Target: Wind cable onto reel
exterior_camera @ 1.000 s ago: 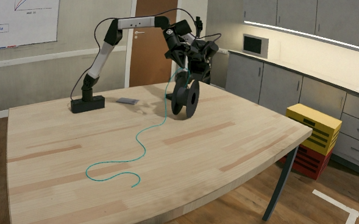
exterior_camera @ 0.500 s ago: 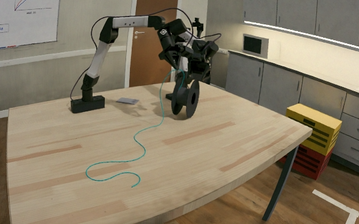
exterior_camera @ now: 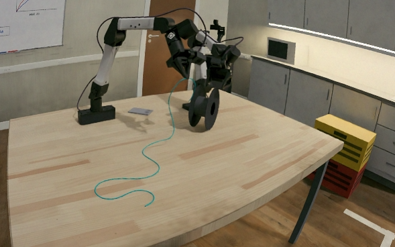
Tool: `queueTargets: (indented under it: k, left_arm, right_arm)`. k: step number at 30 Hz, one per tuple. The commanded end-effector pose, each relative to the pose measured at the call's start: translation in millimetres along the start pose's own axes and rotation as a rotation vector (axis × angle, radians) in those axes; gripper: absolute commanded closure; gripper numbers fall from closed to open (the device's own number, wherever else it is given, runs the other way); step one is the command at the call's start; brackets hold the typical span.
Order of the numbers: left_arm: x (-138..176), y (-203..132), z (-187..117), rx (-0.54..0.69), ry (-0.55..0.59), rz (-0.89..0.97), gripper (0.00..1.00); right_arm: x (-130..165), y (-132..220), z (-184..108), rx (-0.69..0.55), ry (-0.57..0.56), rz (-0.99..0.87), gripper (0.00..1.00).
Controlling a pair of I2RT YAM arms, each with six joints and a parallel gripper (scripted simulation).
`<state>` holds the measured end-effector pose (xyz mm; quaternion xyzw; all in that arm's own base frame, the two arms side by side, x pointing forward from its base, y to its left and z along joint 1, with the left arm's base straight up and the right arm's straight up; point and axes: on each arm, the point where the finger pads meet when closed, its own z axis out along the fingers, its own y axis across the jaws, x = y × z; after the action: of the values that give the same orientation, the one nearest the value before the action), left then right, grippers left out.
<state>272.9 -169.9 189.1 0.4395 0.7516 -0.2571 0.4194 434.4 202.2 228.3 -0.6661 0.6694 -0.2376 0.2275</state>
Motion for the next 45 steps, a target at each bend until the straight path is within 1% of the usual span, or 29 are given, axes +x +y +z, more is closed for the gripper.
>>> queueTargets:
  k: [1, 5, 7, 8, 9, 10, 16, 21, 29, 45]
  left_arm:
    - [-5, -1, 2, 0.002, -0.018, 0.02, 0.25]
    - [-5, -1, 2, 0.002, -0.018, 0.02, 0.25]
    - [-5, -1, 2, 0.002, -0.018, 0.02, 0.25]
    - [-5, -1, 2, 0.002, -0.018, 0.02, 0.25]
    - [-5, -1, 2, 0.002, -0.018, 0.02, 0.25]
    - [-5, -1, 2, 0.002, -0.018, 0.02, 0.25]
    - [-5, -1, 2, 0.002, -0.018, 0.02, 0.25]
    - [-5, -1, 2, 0.002, -0.018, 0.02, 0.25]
    - [-5, -1, 2, 0.002, -0.018, 0.02, 0.25]
    - [-5, -1, 2, 0.002, -0.018, 0.02, 0.25]
  right_arm:
    - [13, -13, -5, 0.037, -0.029, -0.003, 1.0]
    - [20, -14, -4, 0.036, -0.03, -0.006, 1.0]
    - [20, -14, -4, 0.036, -0.03, -0.006, 1.0]
    - [15, -10, -1, 0.027, -0.034, -0.018, 1.0]
    - [17, -13, -5, 0.036, -0.037, -0.015, 1.0]
    - [25, -16, -6, 0.041, -0.029, -0.002, 1.0]
    - [31, -15, -1, 0.032, -0.026, -0.005, 1.0]
    - [24, -14, -5, 0.039, -0.033, -0.015, 1.0]
    - [32, -14, -2, 0.033, -0.018, -0.006, 1.0]
    - [29, -13, -3, 0.031, -0.02, -0.009, 1.0]
